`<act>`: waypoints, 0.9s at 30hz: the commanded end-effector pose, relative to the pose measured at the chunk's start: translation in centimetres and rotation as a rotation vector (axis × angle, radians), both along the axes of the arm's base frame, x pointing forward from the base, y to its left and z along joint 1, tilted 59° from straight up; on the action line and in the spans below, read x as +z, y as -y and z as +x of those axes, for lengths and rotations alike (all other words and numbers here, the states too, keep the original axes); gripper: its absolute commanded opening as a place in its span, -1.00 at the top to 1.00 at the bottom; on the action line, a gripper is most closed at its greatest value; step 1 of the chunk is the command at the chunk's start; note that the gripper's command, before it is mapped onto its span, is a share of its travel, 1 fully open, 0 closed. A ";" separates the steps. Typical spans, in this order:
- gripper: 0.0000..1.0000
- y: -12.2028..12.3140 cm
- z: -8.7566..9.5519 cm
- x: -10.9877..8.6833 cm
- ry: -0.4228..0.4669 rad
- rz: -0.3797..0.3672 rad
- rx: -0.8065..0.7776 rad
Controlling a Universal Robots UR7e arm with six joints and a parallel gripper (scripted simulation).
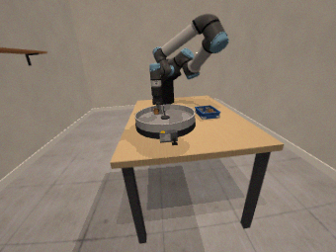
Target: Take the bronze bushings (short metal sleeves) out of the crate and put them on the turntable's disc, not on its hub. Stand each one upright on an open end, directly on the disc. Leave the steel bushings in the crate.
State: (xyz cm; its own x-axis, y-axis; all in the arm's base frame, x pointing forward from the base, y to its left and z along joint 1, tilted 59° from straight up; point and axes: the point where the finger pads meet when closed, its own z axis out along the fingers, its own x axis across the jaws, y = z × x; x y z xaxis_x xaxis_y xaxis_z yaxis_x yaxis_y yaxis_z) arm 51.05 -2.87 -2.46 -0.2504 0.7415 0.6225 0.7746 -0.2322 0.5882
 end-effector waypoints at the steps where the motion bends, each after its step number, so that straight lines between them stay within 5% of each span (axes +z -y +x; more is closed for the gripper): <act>1: 1.00 0.0 0.0 0.0 0.001 -0.001 -0.001; 27: 1.00 -0.3 0.3 -0.3 0.001 -0.001 -0.001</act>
